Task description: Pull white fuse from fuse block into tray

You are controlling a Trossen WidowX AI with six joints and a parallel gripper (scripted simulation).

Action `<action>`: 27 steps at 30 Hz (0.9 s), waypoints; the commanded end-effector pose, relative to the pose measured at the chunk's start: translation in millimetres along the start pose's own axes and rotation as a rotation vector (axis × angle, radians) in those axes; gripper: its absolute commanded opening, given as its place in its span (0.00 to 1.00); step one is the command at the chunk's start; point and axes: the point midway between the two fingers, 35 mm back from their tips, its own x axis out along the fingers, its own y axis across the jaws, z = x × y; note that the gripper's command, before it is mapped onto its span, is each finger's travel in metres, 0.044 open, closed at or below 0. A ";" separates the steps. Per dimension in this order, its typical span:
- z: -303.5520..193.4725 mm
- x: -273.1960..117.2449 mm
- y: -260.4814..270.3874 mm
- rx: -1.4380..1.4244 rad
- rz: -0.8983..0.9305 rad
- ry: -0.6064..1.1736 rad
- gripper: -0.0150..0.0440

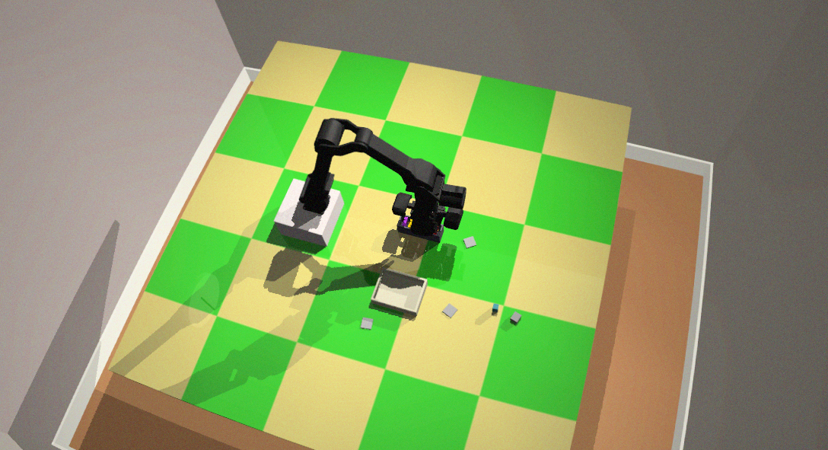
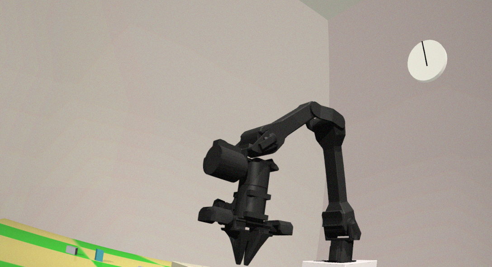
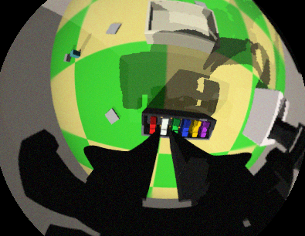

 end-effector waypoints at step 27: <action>0.2 16.1 -1.0 0.003 -0.003 -0.005 0.37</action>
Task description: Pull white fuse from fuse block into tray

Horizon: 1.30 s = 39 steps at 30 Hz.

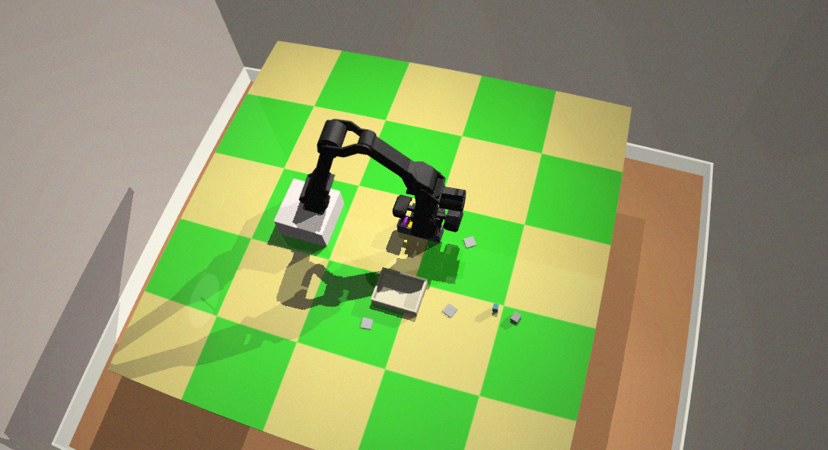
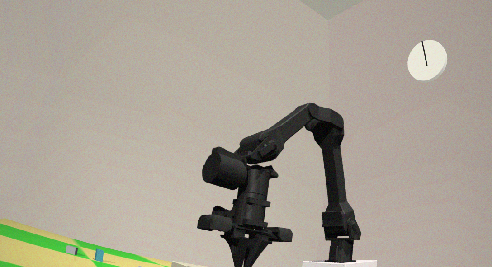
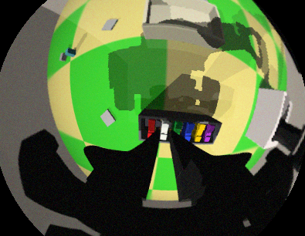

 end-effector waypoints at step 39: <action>0.1 2.2 0.4 0.001 0.000 -0.001 0.25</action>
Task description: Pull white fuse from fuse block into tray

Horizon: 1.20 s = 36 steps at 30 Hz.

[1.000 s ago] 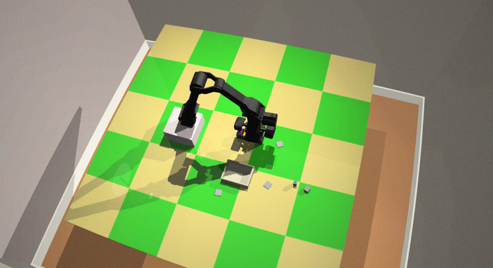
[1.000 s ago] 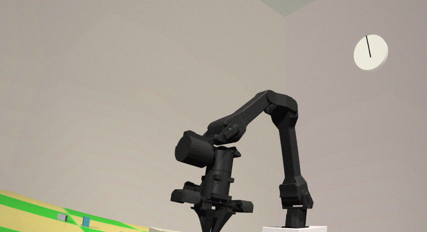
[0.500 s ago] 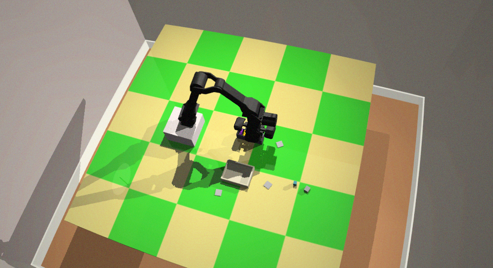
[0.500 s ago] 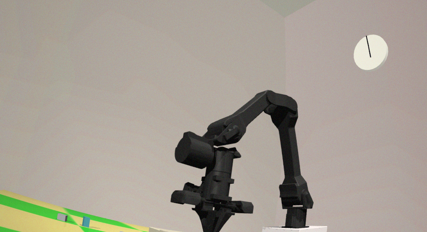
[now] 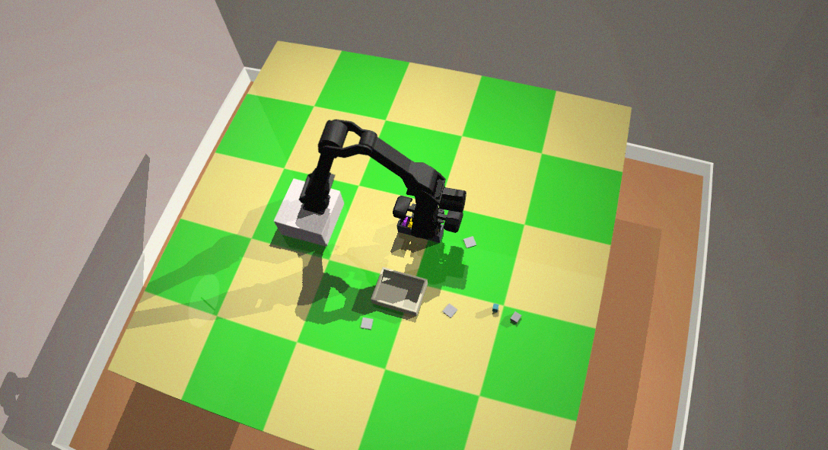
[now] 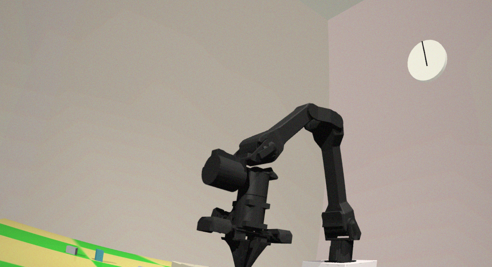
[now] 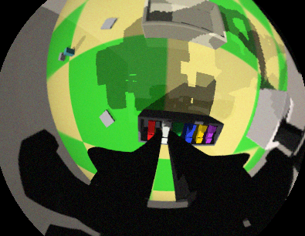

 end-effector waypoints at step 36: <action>0.3 -19.2 0.4 0.002 0.000 -0.003 0.25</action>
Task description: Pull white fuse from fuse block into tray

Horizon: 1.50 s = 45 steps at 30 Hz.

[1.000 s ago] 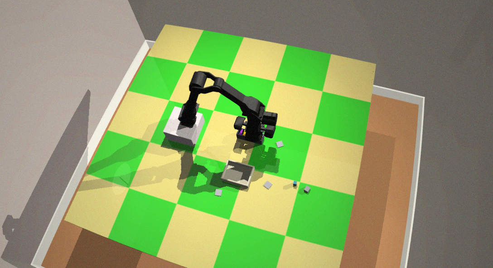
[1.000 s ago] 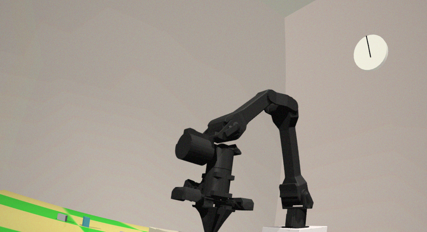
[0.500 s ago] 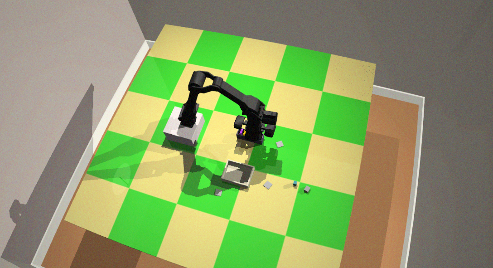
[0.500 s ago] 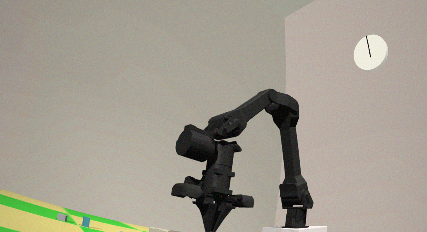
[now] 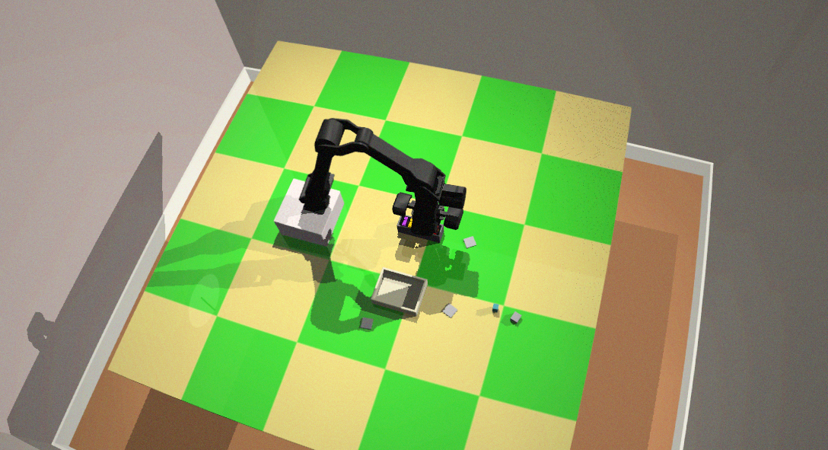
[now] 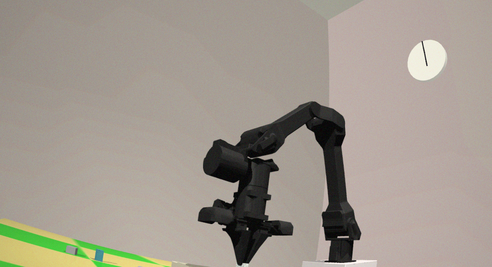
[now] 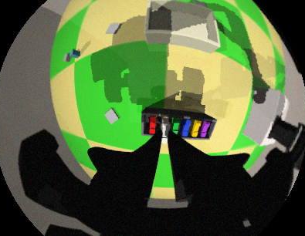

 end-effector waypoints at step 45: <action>4.2 -37.6 0.0 0.002 -0.001 -0.005 0.25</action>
